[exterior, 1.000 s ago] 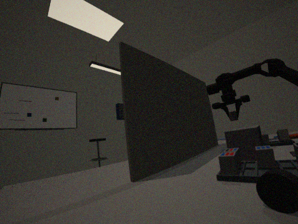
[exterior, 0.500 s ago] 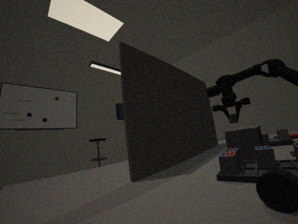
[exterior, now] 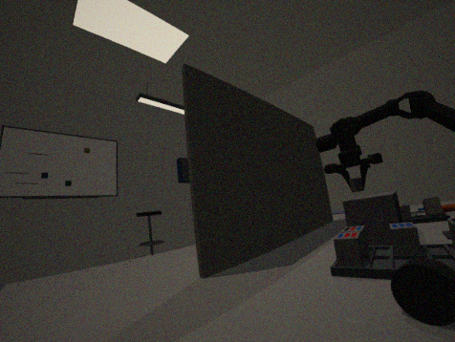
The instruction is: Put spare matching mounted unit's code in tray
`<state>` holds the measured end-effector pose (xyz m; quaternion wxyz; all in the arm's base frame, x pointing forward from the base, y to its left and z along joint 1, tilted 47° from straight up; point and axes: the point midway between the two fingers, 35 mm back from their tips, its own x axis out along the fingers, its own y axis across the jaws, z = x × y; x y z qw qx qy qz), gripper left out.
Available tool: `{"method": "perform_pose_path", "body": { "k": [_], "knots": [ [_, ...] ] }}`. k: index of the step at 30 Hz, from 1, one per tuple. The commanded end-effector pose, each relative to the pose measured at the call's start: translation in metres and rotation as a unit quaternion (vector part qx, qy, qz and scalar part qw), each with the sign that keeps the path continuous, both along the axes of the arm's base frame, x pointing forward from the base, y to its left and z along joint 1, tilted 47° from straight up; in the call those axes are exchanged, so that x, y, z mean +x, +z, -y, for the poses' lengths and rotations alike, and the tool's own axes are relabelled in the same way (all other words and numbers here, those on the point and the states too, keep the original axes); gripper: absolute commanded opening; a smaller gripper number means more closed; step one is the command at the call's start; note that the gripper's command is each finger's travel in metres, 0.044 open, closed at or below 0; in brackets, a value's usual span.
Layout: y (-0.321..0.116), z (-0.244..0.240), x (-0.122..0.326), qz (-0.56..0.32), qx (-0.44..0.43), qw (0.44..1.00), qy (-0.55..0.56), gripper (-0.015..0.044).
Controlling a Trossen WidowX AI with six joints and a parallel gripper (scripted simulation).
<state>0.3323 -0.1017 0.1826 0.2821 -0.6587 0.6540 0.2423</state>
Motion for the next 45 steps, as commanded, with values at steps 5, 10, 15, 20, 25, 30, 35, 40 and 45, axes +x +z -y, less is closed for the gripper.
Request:
{"method": "perform_pose_path", "body": {
  "k": [5, 10, 15, 20, 25, 30, 35, 40, 45],
  "knots": [
    [-0.008, 0.006, -0.001, -0.006, 0.001, 1.0, 0.001, 0.0],
    [-0.011, 0.009, -0.001, -0.006, 0.001, 1.0, 0.001, 0.0],
    [-0.014, 0.012, 0.0, -0.006, 0.001, 1.0, 0.001, 0.0],
    [-0.016, 0.015, 0.0, -0.006, 0.001, 1.0, 0.001, 0.0],
    [-0.019, 0.018, 0.0, -0.006, 0.001, 1.0, 0.001, 0.0],
    [-0.022, 0.021, 0.0, -0.005, 0.001, 1.0, 0.001, 0.0],
    [-0.025, 0.025, 0.0, -0.005, 0.0, 1.0, 0.001, 0.0],
    [-0.028, 0.028, 0.0, -0.005, 0.0, 1.0, 0.001, 0.0],
    [-0.031, 0.031, 0.0, -0.005, 0.0, 1.0, 0.001, 0.0]
  ]
}}
